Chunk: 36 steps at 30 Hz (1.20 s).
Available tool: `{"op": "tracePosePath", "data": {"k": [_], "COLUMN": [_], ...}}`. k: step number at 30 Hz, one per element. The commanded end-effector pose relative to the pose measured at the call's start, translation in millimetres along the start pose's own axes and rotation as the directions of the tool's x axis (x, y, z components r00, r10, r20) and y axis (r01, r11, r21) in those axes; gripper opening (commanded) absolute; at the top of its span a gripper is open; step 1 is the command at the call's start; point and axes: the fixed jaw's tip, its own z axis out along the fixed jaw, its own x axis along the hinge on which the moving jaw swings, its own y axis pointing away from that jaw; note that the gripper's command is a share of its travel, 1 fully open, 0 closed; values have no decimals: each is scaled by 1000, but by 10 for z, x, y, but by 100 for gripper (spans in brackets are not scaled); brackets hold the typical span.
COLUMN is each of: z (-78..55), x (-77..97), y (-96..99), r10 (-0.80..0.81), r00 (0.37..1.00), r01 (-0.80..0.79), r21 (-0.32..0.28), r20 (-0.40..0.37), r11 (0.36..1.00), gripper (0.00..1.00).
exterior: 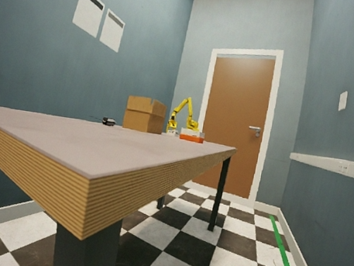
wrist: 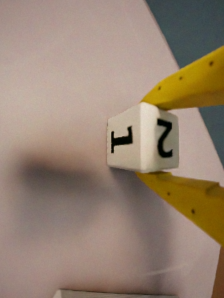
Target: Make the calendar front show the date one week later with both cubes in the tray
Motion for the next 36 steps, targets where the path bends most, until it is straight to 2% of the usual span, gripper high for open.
{"op": "tracePosePath", "data": {"k": [1, 10, 22, 27, 33, 36], "z": [16, 16, 7, -65, -233, -264], "x": [-20, -20, -19, -14, -8, -7], "y": [19, 19, 18, 11, 12, 14], "r10": [0, 0, 0, 0, 0, 0], "r00": [1000, 1000, 1000, 1000, 1000, 1000], "r01": [0, 0, 0, 0, 0, 0], "r21": [-19, -19, -19, -19, -19, -19], "r20": [6, 6, 6, 6, 6, 7], "r11": [1000, 1000, 1000, 1000, 1000, 1000], "gripper": [11, 1, 0, 0, 0, 0]}}
